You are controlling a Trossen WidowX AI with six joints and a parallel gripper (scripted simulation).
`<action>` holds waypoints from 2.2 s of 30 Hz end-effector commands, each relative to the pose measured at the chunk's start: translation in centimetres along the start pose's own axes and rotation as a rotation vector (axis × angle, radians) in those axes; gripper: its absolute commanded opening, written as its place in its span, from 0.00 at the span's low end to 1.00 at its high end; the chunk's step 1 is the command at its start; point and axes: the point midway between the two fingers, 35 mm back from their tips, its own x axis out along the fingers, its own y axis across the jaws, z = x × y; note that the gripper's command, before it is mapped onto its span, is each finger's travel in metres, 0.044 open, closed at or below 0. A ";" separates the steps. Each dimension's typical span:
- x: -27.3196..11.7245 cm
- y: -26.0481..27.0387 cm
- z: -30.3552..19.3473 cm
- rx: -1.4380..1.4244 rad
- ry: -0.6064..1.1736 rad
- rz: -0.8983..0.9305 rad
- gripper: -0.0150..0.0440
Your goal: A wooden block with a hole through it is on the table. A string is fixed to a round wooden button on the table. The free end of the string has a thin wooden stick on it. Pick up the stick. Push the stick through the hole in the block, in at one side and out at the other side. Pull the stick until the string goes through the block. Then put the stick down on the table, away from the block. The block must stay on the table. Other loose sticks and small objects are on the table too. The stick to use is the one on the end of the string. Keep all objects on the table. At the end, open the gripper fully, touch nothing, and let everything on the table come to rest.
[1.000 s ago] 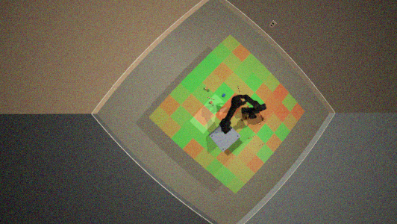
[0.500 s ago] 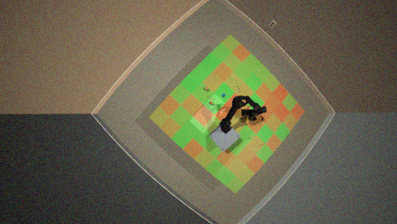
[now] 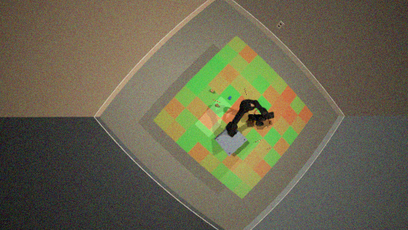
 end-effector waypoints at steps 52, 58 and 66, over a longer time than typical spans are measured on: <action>-7.8 0.3 4.0 -1.511 -0.022 -0.008 0.46; -7.8 0.3 4.6 -1.782 -0.024 -0.015 0.46; -7.9 0.3 5.3 -2.146 -0.024 -0.025 0.46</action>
